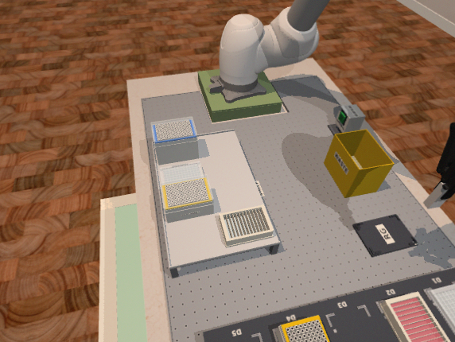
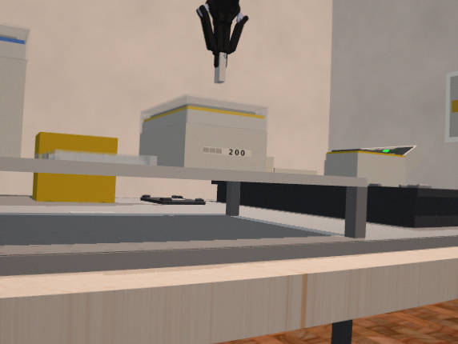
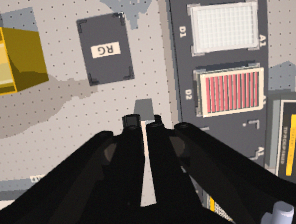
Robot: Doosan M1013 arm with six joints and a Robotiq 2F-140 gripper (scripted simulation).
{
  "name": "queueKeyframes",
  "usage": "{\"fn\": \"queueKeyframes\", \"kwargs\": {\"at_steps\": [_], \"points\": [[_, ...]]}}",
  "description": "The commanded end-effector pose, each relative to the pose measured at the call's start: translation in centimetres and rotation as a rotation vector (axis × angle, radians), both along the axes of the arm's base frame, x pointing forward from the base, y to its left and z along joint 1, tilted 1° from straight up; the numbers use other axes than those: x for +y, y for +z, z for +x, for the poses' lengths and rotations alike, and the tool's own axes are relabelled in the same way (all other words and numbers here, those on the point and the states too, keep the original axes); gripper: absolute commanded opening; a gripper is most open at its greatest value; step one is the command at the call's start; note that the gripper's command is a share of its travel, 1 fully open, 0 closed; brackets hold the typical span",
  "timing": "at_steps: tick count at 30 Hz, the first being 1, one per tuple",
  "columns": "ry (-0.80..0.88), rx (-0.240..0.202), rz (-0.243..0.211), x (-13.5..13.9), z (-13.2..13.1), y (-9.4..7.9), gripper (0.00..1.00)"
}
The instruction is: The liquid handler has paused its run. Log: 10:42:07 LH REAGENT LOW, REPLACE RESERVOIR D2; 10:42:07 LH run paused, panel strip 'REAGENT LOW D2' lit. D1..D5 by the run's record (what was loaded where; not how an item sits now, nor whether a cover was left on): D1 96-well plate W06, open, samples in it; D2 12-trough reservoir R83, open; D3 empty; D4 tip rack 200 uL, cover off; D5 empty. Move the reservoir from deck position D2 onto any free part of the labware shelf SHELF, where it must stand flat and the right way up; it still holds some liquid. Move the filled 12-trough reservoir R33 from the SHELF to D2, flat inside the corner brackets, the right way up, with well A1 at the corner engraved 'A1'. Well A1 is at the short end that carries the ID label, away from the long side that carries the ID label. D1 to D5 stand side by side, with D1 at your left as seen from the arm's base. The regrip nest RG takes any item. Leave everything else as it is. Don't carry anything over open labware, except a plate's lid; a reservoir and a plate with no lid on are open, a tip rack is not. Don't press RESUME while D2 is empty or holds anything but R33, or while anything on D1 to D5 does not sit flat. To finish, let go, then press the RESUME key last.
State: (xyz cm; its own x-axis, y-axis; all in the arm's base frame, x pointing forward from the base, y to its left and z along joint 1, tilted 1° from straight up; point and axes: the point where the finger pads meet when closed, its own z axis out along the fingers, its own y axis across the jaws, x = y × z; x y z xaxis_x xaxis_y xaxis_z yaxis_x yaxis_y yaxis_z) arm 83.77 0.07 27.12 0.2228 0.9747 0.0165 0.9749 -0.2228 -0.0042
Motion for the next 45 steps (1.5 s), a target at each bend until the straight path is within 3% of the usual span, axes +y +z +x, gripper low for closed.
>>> {"fn": "queueKeyframes", "kwargs": {"at_steps": [1, 15, 19, 45], "points": [[0.000, 0.000, 0.000, 1.1, 0.2, 0.0, 0.00], [0.000, 0.000, 0.000, 7.5, 1.4, 0.2, 0.00], [0.000, 0.000, 0.000, 7.5, 1.4, 0.2, 0.00], [0.480, -0.008, 0.000, 9.6, -10.4, 0.2, 0.00]]}}
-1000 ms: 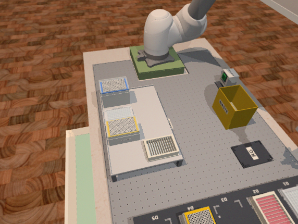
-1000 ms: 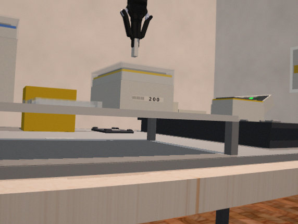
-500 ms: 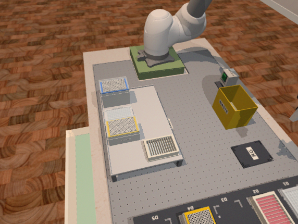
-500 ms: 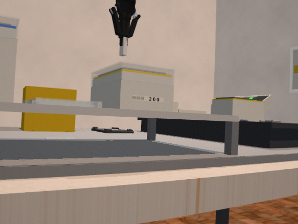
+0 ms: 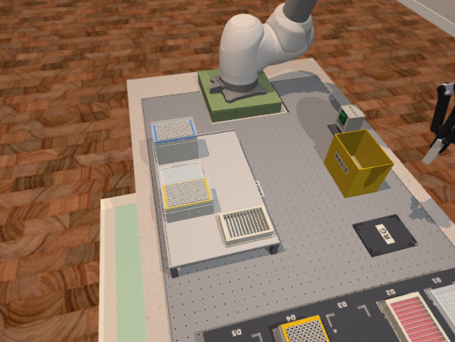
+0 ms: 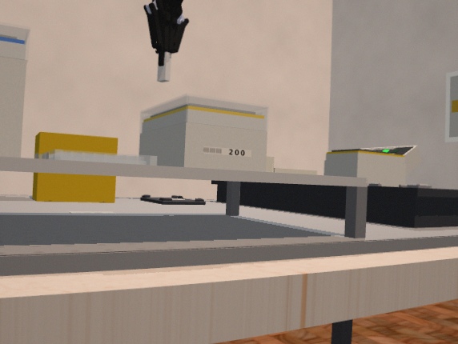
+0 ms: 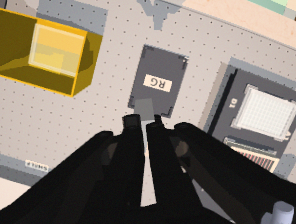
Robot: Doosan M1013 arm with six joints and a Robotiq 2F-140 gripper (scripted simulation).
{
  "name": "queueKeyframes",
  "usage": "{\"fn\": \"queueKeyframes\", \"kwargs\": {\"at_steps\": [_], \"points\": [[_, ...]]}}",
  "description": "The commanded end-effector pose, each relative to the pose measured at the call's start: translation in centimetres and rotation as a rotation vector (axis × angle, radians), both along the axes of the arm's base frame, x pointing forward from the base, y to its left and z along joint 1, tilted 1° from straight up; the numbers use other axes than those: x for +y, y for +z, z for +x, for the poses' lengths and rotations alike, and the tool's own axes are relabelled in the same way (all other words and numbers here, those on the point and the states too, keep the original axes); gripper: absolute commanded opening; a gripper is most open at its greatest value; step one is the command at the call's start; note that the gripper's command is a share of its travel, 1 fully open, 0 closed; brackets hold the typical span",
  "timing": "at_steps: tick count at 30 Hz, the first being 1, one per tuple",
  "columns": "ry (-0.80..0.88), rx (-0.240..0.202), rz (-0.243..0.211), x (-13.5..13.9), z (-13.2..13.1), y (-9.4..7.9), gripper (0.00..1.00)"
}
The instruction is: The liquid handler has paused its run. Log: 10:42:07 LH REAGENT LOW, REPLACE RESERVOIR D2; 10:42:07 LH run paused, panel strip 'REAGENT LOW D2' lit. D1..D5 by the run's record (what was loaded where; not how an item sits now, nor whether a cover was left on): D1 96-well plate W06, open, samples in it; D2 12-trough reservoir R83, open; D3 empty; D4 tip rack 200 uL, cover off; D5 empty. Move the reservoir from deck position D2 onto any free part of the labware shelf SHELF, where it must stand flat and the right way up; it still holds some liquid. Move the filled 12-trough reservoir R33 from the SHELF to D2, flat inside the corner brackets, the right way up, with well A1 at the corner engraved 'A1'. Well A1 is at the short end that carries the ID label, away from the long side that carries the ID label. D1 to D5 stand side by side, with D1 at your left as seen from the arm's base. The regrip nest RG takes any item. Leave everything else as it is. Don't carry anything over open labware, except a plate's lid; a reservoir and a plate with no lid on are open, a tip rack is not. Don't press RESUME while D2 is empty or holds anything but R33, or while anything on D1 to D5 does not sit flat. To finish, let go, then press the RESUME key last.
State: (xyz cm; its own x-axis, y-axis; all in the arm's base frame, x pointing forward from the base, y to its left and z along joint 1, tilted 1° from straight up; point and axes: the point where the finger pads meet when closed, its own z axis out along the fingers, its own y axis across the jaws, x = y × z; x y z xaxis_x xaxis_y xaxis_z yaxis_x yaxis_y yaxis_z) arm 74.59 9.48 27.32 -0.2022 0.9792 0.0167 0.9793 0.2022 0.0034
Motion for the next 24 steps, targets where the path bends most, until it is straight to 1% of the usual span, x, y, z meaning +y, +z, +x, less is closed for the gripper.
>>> {"fn": "queueKeyframes", "kwargs": {"at_steps": [1, 6, 8, 23, 24], "points": [[0.071, -0.001, 0.000, 0.3, -1.8, 0.0, 0.00], [0.171, -0.003, 0.000, 0.8, -4.2, 0.0, 0.00], [0.171, -0.003, 0.000, 0.8, -4.2, 0.0, 0.00], [0.471, -0.008, 0.000, 2.1, -11.6, 0.0, 0.00], [0.471, -0.008, 0.000, 2.1, -11.6, 0.0, 0.00]]}}
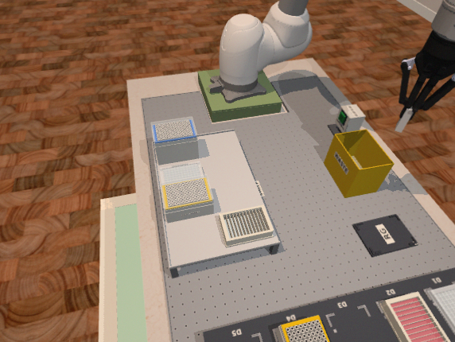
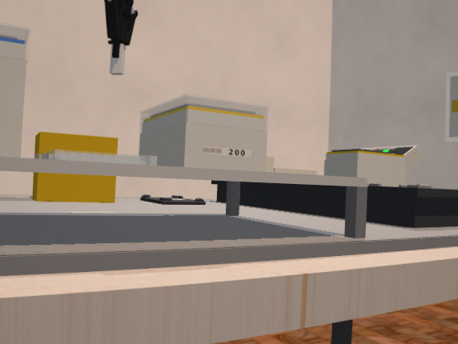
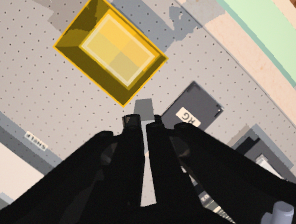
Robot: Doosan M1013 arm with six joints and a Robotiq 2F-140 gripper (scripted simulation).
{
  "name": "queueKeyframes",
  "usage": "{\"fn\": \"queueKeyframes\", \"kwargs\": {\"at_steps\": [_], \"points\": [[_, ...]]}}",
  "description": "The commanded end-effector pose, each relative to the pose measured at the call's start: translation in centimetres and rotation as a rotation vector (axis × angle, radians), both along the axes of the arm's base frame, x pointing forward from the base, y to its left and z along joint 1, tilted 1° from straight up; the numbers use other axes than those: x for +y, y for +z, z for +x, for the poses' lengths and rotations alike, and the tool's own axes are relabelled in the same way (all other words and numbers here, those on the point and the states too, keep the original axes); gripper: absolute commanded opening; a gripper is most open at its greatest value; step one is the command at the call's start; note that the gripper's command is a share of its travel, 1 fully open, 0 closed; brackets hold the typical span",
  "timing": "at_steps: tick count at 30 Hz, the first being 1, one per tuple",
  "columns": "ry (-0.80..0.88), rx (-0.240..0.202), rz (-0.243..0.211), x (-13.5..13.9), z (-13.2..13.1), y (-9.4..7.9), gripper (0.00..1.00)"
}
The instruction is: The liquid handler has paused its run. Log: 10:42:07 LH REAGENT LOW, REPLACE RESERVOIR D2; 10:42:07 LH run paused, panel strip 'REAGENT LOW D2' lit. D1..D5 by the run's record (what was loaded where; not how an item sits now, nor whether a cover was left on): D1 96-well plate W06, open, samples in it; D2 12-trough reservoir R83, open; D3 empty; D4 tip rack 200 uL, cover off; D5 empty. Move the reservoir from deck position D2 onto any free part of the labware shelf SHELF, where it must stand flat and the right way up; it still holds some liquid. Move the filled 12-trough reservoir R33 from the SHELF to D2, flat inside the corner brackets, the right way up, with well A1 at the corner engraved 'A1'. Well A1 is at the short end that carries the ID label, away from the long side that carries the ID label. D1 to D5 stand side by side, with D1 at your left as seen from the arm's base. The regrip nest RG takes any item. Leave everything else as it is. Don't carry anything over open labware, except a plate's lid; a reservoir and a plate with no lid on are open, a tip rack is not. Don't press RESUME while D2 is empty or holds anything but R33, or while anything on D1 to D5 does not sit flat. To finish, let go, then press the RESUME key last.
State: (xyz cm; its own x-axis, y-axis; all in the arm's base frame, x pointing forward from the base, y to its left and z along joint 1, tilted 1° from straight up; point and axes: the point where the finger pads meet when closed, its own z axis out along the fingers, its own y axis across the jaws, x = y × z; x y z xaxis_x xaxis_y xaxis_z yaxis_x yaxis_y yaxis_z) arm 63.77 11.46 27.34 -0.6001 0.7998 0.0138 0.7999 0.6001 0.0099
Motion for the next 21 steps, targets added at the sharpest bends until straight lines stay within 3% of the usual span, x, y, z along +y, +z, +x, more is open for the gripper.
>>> {"fn": "queueKeyframes", "kwargs": {"at_steps": [1, 21], "points": [[0.031, -0.001, 0.000, 0.1, -0.8, 0.0, 0.00], [0.391, -0.007, 0.000, 1.8, -9.6, 0.0, 0.00]]}}
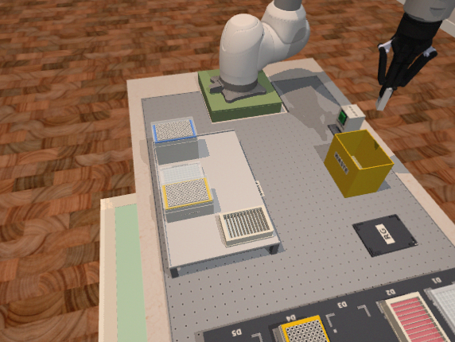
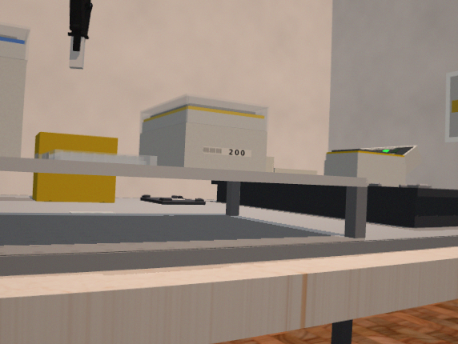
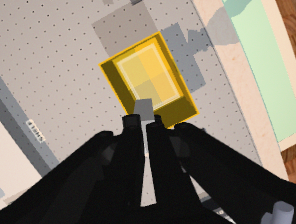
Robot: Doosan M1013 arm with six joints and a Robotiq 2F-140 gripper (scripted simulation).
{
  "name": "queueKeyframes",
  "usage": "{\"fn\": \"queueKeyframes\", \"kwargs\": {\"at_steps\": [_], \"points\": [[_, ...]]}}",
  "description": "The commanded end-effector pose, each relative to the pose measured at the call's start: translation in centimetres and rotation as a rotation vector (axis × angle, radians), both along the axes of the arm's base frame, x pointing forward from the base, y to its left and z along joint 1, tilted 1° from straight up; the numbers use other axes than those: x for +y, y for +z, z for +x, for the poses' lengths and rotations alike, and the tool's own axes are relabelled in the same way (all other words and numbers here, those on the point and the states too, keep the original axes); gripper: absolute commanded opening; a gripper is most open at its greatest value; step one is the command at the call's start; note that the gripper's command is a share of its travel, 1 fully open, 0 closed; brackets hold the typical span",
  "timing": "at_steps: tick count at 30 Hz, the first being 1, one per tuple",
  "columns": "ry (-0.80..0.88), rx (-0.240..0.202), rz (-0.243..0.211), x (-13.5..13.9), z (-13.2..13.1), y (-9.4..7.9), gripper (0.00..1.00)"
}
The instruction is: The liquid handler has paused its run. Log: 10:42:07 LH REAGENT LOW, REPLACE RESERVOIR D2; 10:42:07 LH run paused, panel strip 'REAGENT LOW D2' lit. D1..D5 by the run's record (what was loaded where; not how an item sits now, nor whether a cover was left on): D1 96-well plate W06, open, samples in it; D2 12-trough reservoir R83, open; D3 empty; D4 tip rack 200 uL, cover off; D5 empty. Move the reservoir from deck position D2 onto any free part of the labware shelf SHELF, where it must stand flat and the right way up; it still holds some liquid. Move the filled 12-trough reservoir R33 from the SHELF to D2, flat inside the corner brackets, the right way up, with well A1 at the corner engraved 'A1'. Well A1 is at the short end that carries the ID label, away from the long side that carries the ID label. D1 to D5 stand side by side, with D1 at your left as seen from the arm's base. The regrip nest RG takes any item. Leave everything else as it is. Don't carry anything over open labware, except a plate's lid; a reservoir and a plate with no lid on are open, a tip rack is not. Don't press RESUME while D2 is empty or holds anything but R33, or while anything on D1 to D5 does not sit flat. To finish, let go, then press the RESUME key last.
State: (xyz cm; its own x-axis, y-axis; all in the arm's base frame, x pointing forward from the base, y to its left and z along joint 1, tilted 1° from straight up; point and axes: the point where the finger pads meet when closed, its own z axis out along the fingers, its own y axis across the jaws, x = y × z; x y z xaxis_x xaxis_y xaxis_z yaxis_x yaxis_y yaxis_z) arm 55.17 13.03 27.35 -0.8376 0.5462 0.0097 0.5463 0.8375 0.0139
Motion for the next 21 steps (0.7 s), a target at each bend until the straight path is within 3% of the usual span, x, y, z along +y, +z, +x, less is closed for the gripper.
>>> {"fn": "queueKeyframes", "kwargs": {"at_steps": [1, 12, 21], "points": [[0.062, -0.001, 0.000, 0.3, -1.5, 0.0, 0.00], [0.282, -0.005, 0.000, 1.3, -6.9, 0.1, 0.00], [0.353, -0.006, 0.000, 1.9, -10.4, 0.1, 0.00]]}}
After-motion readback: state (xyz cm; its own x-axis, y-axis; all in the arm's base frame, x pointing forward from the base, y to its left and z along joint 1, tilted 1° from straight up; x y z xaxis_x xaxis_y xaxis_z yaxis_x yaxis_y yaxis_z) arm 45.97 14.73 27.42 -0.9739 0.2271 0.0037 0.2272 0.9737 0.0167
